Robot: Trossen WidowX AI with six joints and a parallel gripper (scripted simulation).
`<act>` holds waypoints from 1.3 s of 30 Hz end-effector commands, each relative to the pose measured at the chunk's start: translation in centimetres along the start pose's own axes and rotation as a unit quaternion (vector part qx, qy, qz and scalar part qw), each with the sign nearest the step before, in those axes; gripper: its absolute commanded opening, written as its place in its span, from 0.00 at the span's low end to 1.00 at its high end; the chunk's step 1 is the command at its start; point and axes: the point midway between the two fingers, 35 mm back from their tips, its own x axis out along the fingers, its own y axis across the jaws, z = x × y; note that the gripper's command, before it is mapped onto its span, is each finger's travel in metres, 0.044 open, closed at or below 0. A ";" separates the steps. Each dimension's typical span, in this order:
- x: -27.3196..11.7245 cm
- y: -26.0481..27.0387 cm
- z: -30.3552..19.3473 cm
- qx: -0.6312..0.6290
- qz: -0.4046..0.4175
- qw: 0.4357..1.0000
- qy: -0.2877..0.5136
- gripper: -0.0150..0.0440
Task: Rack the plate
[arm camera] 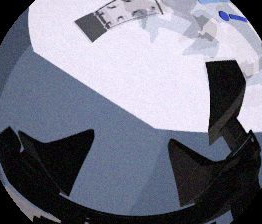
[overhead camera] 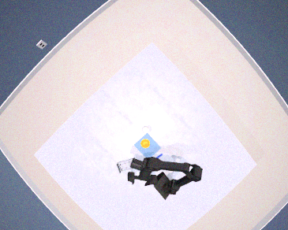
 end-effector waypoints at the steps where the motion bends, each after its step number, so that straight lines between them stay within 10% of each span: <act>1: -1.3 0.5 1.8 -0.043 -0.012 0.998 -0.050 0.93; 39: -17.4 1.1 14.5 -0.337 -0.305 0.814 -0.360 0.93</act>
